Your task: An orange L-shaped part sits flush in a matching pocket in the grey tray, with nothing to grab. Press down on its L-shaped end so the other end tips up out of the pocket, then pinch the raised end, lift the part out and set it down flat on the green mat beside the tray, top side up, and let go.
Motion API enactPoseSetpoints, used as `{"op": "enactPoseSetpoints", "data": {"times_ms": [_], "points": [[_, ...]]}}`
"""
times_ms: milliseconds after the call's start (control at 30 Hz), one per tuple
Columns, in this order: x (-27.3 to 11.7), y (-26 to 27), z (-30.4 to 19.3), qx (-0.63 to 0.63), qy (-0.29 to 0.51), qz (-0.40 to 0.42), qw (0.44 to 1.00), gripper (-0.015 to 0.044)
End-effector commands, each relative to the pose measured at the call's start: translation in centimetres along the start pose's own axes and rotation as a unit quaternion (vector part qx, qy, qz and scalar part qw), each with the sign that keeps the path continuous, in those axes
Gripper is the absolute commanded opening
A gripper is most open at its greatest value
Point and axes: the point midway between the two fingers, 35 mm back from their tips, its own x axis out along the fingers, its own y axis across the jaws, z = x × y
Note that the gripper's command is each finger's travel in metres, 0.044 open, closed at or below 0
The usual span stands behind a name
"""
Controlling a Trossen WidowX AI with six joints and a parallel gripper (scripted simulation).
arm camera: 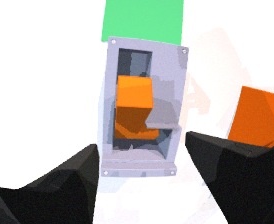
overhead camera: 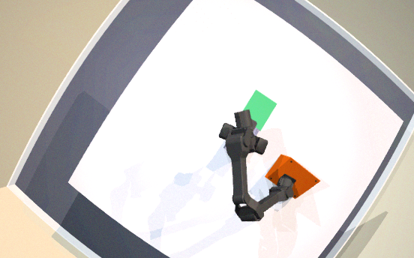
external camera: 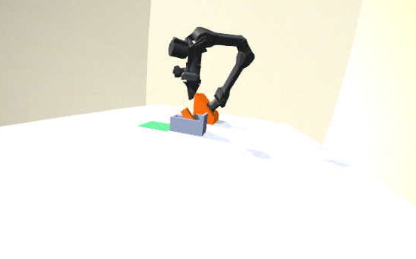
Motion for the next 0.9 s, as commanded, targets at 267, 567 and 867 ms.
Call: {"op": "enactPoseSetpoints", "data": {"times_ms": [267,567,867], "points": [[0.8,0.0,1.1,0.087,-0.004,0.000,0.996,0.0280],[2.4,0.0,1.1,0.087,-0.004,0.001,0.996,0.0280],[3.9,0.1,1.2,0.087,-0.004,0.001,0.996,0.0280]]}}
